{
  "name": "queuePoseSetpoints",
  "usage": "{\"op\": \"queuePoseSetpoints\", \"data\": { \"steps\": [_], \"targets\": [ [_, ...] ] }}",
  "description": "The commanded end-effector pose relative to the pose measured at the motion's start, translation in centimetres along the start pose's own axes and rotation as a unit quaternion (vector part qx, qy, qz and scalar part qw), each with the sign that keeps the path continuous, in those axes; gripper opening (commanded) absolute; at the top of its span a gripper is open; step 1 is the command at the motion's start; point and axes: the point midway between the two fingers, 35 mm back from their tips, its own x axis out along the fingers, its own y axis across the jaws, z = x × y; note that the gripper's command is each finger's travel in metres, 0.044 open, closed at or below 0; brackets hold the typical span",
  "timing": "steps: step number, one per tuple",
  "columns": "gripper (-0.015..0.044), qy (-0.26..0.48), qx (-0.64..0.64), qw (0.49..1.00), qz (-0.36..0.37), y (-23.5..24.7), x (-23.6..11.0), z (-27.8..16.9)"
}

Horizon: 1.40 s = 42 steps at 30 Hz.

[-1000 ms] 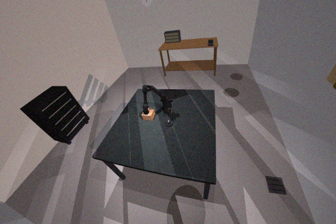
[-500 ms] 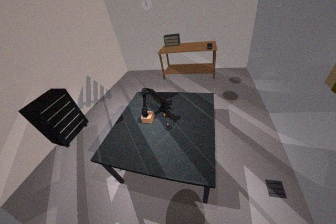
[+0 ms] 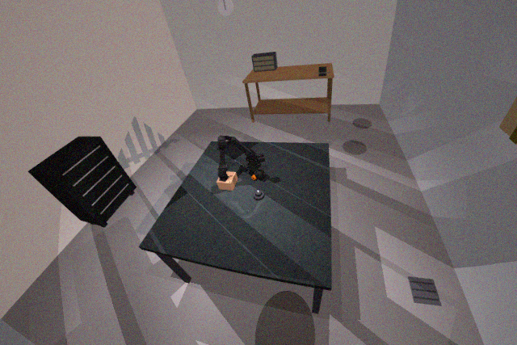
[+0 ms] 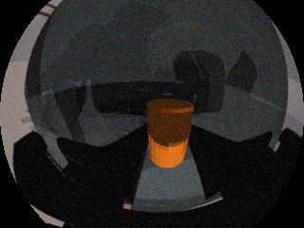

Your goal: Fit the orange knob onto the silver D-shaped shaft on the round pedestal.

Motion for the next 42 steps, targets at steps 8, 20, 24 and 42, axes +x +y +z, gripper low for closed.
{"op": "queuePoseSetpoints", "data": {
  "steps": [8, 20, 24, 42],
  "targets": [
    [0.0179, 0.001, -0.104, 0.995, -0.001, 0.0, 0.0, 0.0],
    [0.0179, 0.001, -0.104, 0.995, -0.001, 0.0, 1.4, 0.0],
    [0.0258, 0.0, -0.1, 0.995, 0.0, -0.1, 1.2, 0.1],
    [0.026, 0.0, -0.1, 0.995, 0.0, -0.1, 1.2, 0.1]
  ]
}}
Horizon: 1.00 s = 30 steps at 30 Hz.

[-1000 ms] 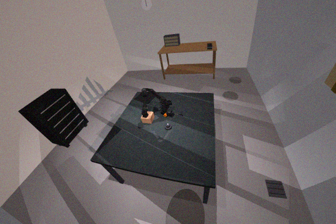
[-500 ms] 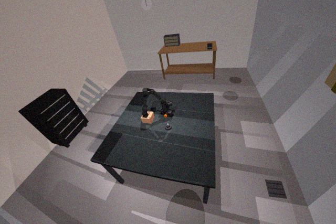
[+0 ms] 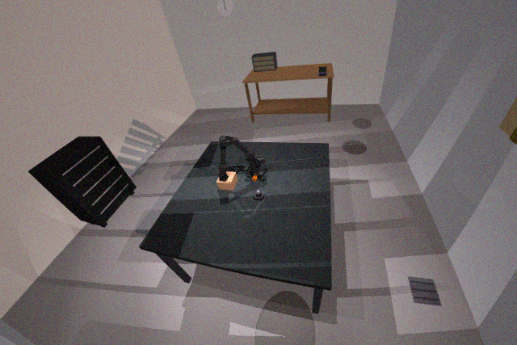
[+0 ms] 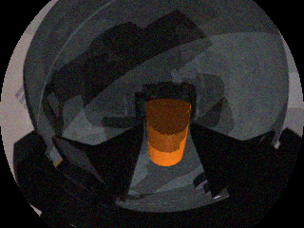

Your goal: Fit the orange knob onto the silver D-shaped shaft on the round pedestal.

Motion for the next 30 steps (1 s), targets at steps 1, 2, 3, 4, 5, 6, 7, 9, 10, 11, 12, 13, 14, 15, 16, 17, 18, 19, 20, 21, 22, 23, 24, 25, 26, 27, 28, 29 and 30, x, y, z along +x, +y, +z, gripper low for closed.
{"op": "queuePoseSetpoints", "data": {
  "steps": [1, 2, 3, 4, 5, 6, 7, 9, 10, 11, 12, 13, 14, 15, 16, 17, 18, 19, 20, 21, 22, 23, 24, 25, 26, 27, 28, 29, 30],
  "targets": [
    [0.026, 0.0, 0.0, 1.0, 0.0, 0.0, 0.0, 0.0],
    [0.026, 0.0, 0.0, 1.0, 0.0, 0.0, 0.0, 0.0],
    [0.026, 0.0, 0.0, 1.0, 0.0, 0.0, 0.0, 0.0],
    [0.026, 0.0, 0.0, 1.0, 0.0, 0.0, 0.0, 0.0],
    [0.0286, 0.0, 0.0, 1.0, 0.0, 0.0, 0.0, 0.0],
    [0.0312, 0.0, 0.0, 1.0, 0.0, 0.0, 0.0, 0.0],
    [0.0339, 0.0, 0.0, 1.0, 0.0, 0.0, 0.0, 0.0],
    [0.0391, 0.0, 0.0, 1.0, 0.0, 0.0, 0.0, 0.0],
    [0.0418, 0.0, 0.0, 1.0, 0.0, 0.0, 0.0, 0.0],
    [0.044, 0.0, 0.0, 1.0, 0.0, 0.0, 0.0, 0.0],
    [0.044, 0.0, 0.0, 1.0, 0.0, 0.0, 0.0, 0.0],
    [0.044, 0.0, 0.0, 1.0, 0.0, 0.0, 0.0, 0.0],
    [0.044, 0.0, 0.0, 1.0, 0.0, 0.0, 0.0, 0.0],
    [0.044, 0.0, 0.0, 1.0, 0.0, 0.0, 0.0, 0.0],
    [0.044, 0.0, 0.0, 1.0, 0.0, 0.0, 0.0, 0.0],
    [0.044, 0.0, 0.0, 1.0, 0.0, 0.0, 0.0, 0.0],
    [0.044, 0.0, 0.0, 1.0, 0.0, 0.0, 0.0, 0.0],
    [0.044, 0.0, 0.0, 1.0, 0.0, 0.0, -0.2, 0.0],
    [0.044, 0.0, 0.0, 1.0, 0.0, -0.1, -1.0, 0.1],
    [0.044, 0.0, 0.0, 1.0, 0.0, -0.2, -2.2, 0.1],
    [0.044, 0.0, 0.0, 1.0, 0.0, -0.2, -3.8, 0.1],
    [0.044, 0.0, 0.0, 1.0, 0.0, -0.1, -5.0, 0.1],
    [0.044, 0.0, 0.0, 1.0, 0.0, -0.1, -5.8, 0.1],
    [0.044, 0.0, 0.0, 1.0, 0.0, 0.0, -6.0, 0.0],
    [0.044, 0.0, 0.0, 1.0, 0.0, 0.0, -6.0, 0.0],
    [0.044, 0.0, 0.0, 1.0, 0.0, 0.0, -6.0, 0.0],
    [0.044, 0.0, 0.0, 1.0, 0.0, 0.0, -6.0, 0.0],
    [0.044, 0.0, 0.0, 1.0, 0.0, 0.0, -6.0, 0.0],
    [0.044, 0.0, 0.0, 1.0, 0.0, 0.0, -6.0, 0.0]
  ]
}}
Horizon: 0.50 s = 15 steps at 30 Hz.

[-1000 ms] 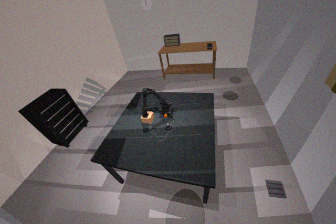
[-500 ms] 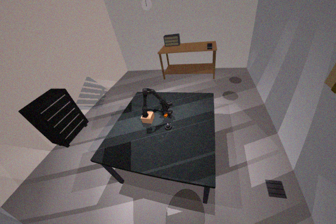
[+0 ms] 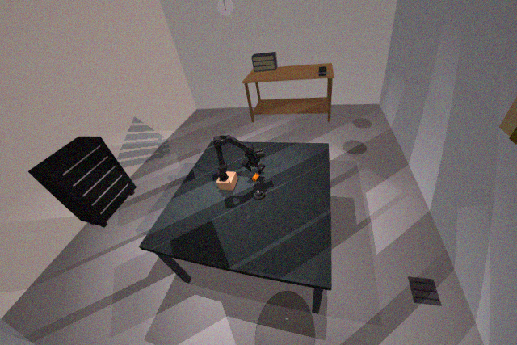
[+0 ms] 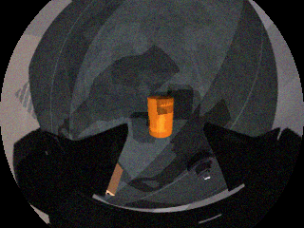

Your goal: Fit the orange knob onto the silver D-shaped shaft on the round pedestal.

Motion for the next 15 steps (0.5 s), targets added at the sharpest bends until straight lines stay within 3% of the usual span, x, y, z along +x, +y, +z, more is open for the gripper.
{"op": "queuePoseSetpoints", "data": {
  "steps": [1, 12, 15],
  "targets": [
    [0.044, 0.005, -0.001, 1.0, 0.006, 0.3, -0.3, -0.2],
    [0.044, 0.006, -0.004, 1.0, 0.006, 0.4, -1.0, 1.2],
    [0.044, 0.006, -0.004, 1.0, 0.006, 0.4, 0.3, 1.2]
  ]
}}
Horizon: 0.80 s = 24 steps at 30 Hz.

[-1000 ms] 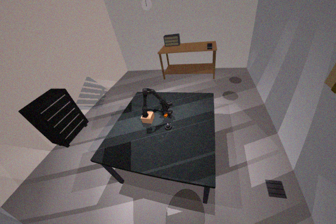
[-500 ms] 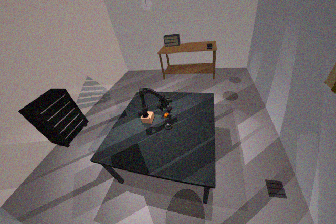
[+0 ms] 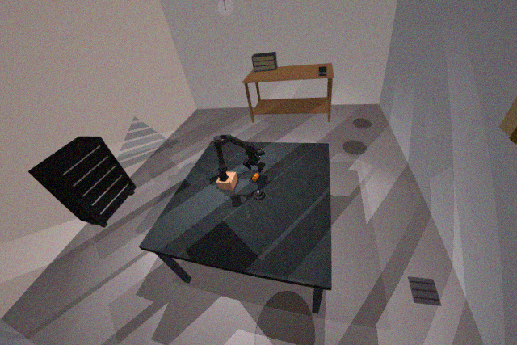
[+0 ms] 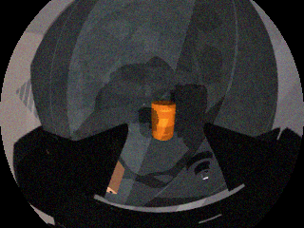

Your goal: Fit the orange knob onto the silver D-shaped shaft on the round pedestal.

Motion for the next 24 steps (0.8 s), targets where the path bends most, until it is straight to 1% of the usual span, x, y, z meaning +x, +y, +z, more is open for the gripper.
{"op": "queuePoseSetpoints", "data": {
  "steps": [1, 24],
  "targets": [
    [0.044, 0.002, 0.004, 1.0, 0.001, 0.0, 1.7, 0.1],
    [0.044, 0.003, 0.004, 1.0, 0.002, 0.0, 4.9, 0.1]
  ]
}}
